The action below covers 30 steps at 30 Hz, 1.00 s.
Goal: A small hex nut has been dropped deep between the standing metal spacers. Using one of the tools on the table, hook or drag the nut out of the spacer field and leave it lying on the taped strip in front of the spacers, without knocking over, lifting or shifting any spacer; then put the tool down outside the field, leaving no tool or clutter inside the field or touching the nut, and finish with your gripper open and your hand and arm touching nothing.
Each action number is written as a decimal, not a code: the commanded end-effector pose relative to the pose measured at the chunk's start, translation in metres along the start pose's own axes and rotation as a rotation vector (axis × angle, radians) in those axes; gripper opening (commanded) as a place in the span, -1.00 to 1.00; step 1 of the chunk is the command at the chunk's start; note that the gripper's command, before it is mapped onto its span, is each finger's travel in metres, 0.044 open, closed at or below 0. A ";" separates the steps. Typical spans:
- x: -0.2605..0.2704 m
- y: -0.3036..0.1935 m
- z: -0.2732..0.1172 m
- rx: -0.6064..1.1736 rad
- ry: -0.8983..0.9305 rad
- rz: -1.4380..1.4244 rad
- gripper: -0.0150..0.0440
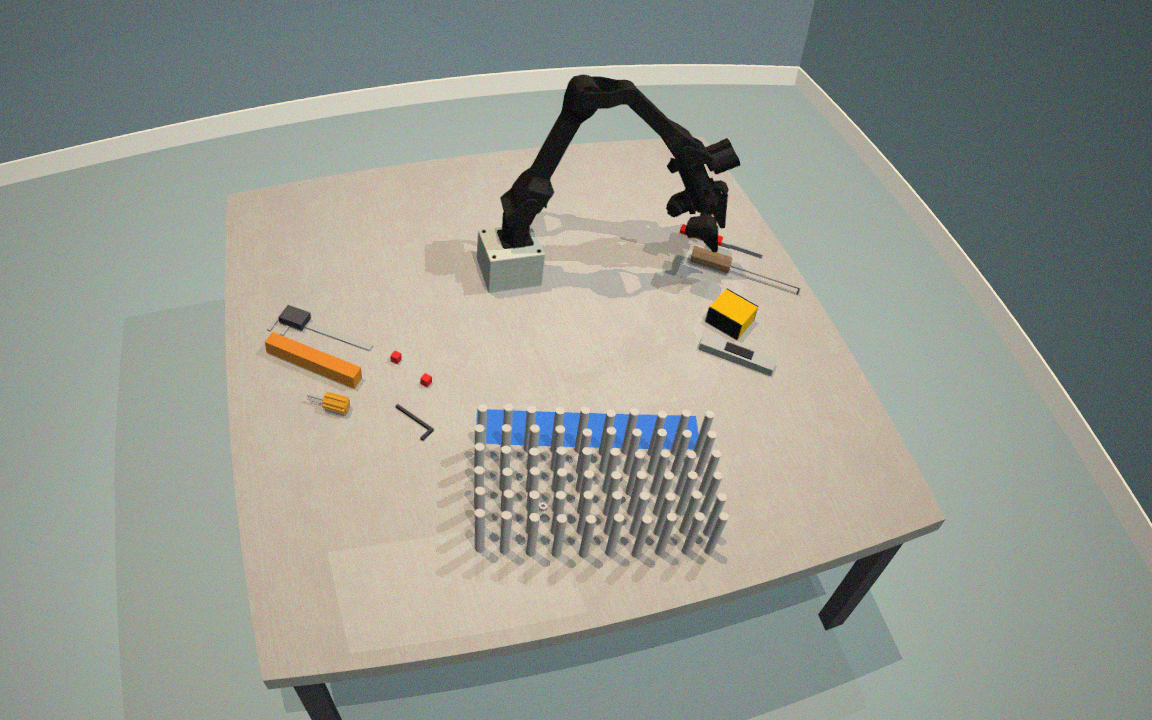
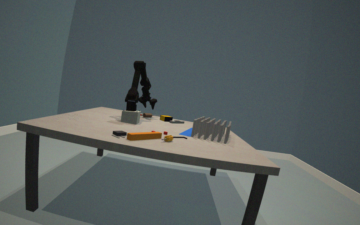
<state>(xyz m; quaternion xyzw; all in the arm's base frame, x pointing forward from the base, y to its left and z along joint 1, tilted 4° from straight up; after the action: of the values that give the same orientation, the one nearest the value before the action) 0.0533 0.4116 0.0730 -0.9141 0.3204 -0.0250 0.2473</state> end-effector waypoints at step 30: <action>-0.002 0.012 0.022 -0.003 0.007 0.000 0.46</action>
<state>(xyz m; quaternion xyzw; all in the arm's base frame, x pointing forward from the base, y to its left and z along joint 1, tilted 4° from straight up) 0.0495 0.4167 0.0613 -0.9126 0.3191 -0.0231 0.2545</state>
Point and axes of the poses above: the point midway between the two fingers, 35 mm back from their tips, its own z axis out along the fingers, its own x axis across the jaws, y = z × x, the point moved 4 cm from there along -z, back along the fingers, and after that the axes turned 3 degrees about z, right-handed, at the moved point
